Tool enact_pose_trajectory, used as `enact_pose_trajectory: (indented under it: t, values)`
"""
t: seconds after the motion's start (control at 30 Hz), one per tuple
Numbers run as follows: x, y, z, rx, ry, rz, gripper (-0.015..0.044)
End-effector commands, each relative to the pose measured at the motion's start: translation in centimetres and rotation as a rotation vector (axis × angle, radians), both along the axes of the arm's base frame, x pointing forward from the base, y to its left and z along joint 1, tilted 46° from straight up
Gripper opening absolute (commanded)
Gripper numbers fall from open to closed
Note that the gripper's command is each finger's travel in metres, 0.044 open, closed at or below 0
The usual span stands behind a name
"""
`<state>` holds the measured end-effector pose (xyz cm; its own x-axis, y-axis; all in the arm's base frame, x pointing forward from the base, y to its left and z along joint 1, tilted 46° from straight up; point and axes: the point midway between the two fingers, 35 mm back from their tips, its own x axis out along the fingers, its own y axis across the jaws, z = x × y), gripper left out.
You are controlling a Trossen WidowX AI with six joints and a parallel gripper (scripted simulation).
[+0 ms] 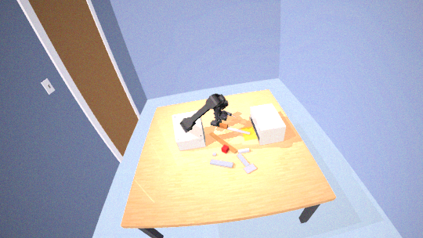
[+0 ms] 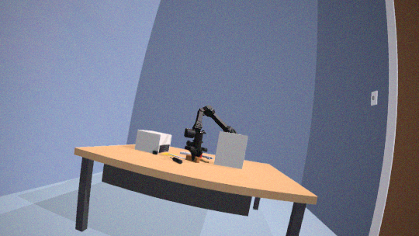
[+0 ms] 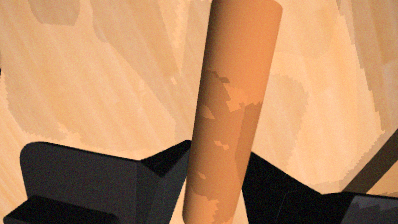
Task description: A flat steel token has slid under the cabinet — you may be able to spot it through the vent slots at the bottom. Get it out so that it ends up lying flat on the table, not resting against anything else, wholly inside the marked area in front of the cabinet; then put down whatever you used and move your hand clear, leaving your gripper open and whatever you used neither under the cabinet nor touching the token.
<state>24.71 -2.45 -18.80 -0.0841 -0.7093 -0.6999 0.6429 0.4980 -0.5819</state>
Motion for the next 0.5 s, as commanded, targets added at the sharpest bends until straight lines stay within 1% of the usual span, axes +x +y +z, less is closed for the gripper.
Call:
enact_pose_trajectory:
  t: [0.0,0.47]
  values:
    - [0.1,-0.3,0.5,-0.001,-0.009,-0.004,0.0000]
    - [0.2,-1.5,1.7,-0.003,-0.015,-0.011,0.0000]
